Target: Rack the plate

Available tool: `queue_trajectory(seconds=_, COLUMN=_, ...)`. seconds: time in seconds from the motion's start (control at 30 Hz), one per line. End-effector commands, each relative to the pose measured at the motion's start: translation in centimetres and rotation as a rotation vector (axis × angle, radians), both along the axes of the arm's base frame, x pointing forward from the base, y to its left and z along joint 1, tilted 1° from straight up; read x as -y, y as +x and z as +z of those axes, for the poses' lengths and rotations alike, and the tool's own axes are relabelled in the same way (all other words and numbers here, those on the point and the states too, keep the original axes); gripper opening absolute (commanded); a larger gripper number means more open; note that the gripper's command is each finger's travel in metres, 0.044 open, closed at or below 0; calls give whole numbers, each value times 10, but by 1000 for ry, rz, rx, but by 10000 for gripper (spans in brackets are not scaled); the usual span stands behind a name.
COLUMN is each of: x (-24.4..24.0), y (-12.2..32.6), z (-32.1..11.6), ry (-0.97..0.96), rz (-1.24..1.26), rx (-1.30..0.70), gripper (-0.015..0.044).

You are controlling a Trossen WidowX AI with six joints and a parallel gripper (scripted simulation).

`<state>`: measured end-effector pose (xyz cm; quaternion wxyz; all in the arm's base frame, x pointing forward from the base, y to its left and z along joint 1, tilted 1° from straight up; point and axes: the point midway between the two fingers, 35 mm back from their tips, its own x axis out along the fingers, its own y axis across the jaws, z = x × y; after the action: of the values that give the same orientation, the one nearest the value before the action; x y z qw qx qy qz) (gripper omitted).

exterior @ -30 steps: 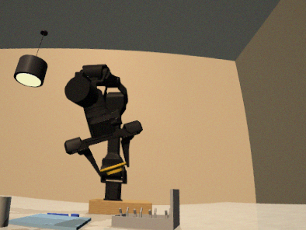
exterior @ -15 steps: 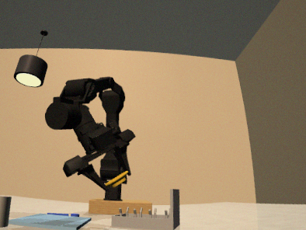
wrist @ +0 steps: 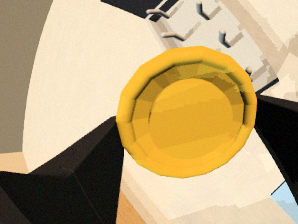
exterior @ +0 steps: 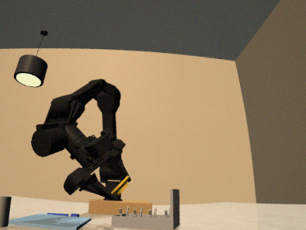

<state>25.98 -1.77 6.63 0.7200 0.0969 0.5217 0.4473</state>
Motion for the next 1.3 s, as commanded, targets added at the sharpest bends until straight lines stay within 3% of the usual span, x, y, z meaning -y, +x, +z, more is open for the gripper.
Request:
queue_trajectory(seconds=0.0, x=-1, y=-1, z=-5, ry=61, rz=31, rx=96, gripper=0)
queue_trajectory(seconds=0.63, x=3, y=-3, z=-21, ry=216, rz=70, rx=548, gripper=0)
queue_trajectory(seconds=1.27, x=12, y=-5, z=-28, ry=201, rz=12, rx=975, gripper=0)
